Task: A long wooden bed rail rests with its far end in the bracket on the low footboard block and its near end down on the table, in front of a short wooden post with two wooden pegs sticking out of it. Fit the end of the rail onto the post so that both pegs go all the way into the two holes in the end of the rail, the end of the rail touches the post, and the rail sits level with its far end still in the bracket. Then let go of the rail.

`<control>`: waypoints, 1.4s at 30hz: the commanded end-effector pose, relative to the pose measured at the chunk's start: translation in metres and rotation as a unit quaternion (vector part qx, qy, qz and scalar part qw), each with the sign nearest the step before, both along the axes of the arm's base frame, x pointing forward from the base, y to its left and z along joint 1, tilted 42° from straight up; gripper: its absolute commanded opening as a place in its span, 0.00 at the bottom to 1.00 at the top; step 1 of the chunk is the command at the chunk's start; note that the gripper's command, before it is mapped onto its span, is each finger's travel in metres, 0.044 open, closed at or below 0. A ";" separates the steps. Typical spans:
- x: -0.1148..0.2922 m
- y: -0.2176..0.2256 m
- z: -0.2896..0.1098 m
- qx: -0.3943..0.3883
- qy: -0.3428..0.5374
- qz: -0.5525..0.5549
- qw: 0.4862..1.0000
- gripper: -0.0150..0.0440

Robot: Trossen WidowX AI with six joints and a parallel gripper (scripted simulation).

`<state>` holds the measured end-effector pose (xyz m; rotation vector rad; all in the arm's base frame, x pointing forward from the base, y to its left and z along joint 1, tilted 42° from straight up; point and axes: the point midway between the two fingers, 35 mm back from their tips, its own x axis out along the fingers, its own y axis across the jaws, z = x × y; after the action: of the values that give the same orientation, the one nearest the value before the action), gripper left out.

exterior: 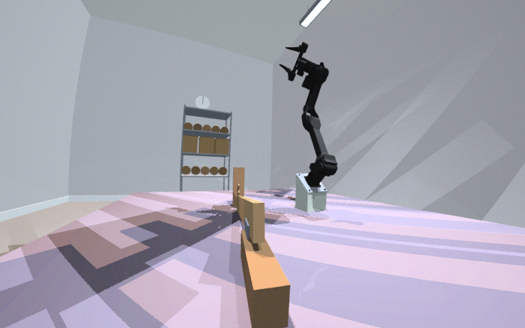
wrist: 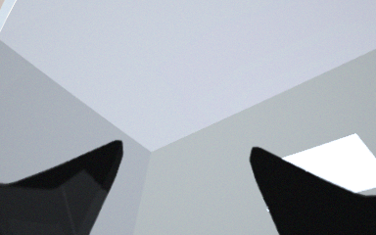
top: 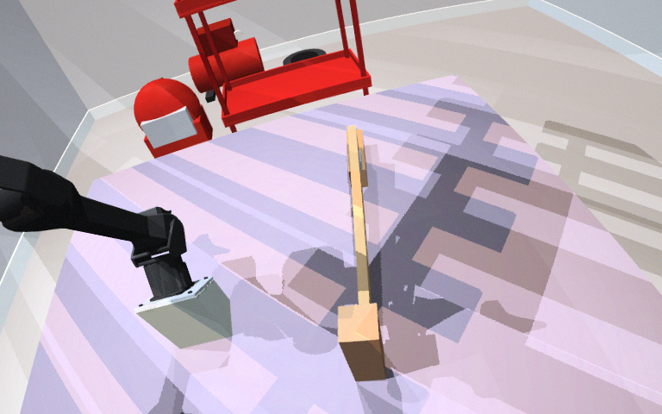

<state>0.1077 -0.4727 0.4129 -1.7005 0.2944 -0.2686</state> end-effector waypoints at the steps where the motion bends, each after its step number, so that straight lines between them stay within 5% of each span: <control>1: -0.001 0.000 0.001 -0.003 0.000 -0.001 1.000 0.98; 12: -0.045 0.035 0.097 -0.291 0.058 -0.138 0.945 1.00; 20: -0.083 0.089 0.171 -0.489 0.120 -0.247 0.828 1.00; 31: -0.107 0.232 0.278 -0.729 0.226 -0.396 0.511 1.00; 40: -0.069 0.371 0.321 -0.818 0.283 -0.460 0.197 1.00; 42: -0.062 0.387 0.322 -0.822 0.280 -0.464 0.176 1.00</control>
<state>0.0338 -0.1122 0.7323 -3.4368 2.3372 -1.1276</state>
